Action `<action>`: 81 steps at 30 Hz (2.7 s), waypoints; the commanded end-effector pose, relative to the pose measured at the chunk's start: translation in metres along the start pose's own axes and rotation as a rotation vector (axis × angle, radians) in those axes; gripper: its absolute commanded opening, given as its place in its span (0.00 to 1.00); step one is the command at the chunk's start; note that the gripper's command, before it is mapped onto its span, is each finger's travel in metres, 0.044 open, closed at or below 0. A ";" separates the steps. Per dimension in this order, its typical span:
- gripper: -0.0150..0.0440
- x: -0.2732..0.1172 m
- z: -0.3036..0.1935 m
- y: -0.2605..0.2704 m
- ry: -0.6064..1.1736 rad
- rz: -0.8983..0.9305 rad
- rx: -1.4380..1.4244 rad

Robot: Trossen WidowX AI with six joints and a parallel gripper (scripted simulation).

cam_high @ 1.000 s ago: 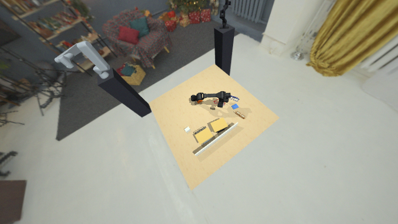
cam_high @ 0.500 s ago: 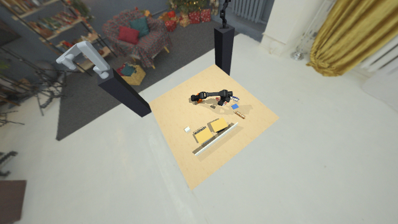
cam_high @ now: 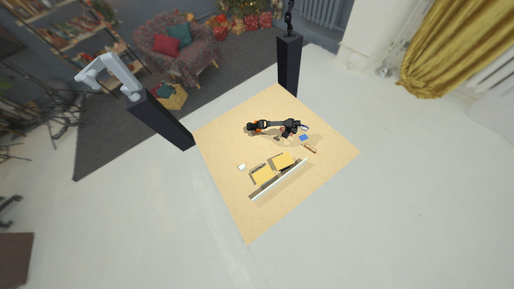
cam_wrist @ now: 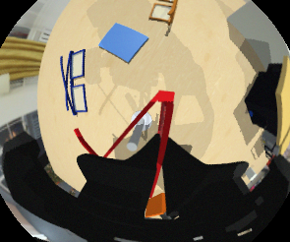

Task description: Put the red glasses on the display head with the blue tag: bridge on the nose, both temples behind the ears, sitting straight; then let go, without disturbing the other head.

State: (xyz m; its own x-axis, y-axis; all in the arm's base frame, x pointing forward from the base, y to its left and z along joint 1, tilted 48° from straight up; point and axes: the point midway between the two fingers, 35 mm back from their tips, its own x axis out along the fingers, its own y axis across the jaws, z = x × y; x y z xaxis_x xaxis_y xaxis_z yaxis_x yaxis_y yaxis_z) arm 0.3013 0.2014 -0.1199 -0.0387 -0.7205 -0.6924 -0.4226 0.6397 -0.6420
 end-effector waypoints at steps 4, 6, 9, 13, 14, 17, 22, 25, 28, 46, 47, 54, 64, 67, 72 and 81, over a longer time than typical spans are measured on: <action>0.25 0.021 -0.001 -0.003 -0.004 -0.004 -0.003; 0.25 0.022 -0.001 -0.003 -0.004 -0.004 -0.003; 0.25 0.022 -0.002 -0.004 -0.004 -0.004 -0.003; 0.25 0.022 -0.005 -0.007 -0.004 -0.005 -0.003; 0.25 0.022 -0.006 -0.009 -0.004 -0.005 -0.003; 0.25 0.022 -0.007 -0.010 -0.004 -0.005 -0.003; 0.25 0.022 -0.007 -0.011 -0.004 -0.005 -0.003; 0.25 0.022 -0.008 -0.011 -0.004 -0.005 -0.003; 0.25 0.022 -0.008 -0.012 -0.004 -0.005 -0.003; 0.25 0.022 -0.013 -0.019 -0.004 -0.005 -0.003; 0.25 0.022 -0.014 -0.019 -0.004 -0.005 -0.003; 0.25 0.022 -0.016 -0.021 -0.003 -0.006 -0.003; 0.25 0.022 -0.019 -0.024 -0.003 -0.006 -0.003; 0.25 0.022 -0.020 -0.025 -0.003 -0.006 -0.003; 0.25 0.022 -0.021 -0.027 -0.003 -0.006 -0.004; 0.25 0.022 -0.024 -0.029 -0.003 -0.006 -0.004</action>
State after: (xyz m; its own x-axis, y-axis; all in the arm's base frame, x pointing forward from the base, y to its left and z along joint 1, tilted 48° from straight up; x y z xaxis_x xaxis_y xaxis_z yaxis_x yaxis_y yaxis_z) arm 0.2898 0.1615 -0.1133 -0.0425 -0.7223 -0.6903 -0.4229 0.6390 -0.6426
